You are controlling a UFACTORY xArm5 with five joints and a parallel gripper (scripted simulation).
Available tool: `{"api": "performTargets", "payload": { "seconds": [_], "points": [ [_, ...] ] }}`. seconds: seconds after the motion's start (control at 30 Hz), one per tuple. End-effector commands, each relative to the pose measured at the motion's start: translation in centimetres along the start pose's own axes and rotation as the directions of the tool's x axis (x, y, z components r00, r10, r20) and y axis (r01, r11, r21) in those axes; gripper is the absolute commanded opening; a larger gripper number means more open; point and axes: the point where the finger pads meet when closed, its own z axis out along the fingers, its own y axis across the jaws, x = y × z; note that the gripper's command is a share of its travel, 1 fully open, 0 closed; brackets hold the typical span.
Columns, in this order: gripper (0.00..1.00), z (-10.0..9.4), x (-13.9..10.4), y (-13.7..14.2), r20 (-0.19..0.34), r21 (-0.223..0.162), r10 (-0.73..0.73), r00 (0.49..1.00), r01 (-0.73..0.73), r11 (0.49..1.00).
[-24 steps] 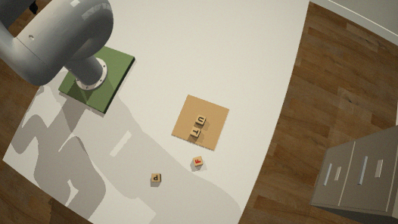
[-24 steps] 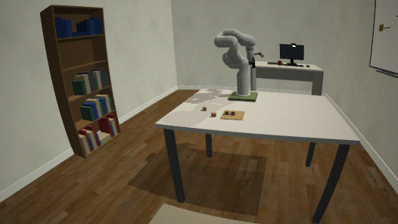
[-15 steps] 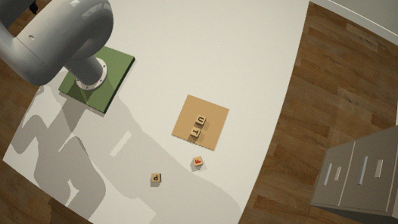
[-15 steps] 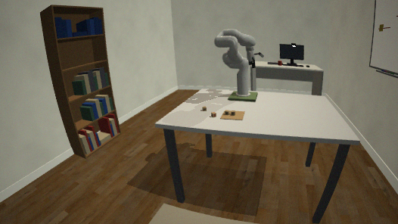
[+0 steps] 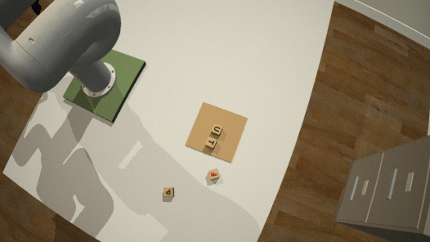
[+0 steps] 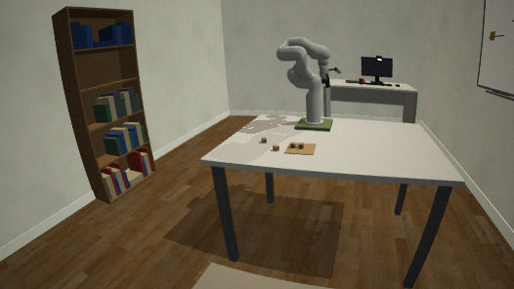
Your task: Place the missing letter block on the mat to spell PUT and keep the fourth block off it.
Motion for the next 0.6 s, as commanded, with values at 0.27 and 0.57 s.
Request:
{"api": "performTargets", "payload": {
  "seconds": [0.27, 0.57],
  "points": [
    [1.0, -0.8, 3.9, 2.4, -0.006, -0.068, 0.299, 0.954, -0.299, 0.952],
    [1.0, -1.6, 7.4, 5.5, -0.03, -0.129, 0.567, 0.823, -0.566, 0.815]
  ]
}}
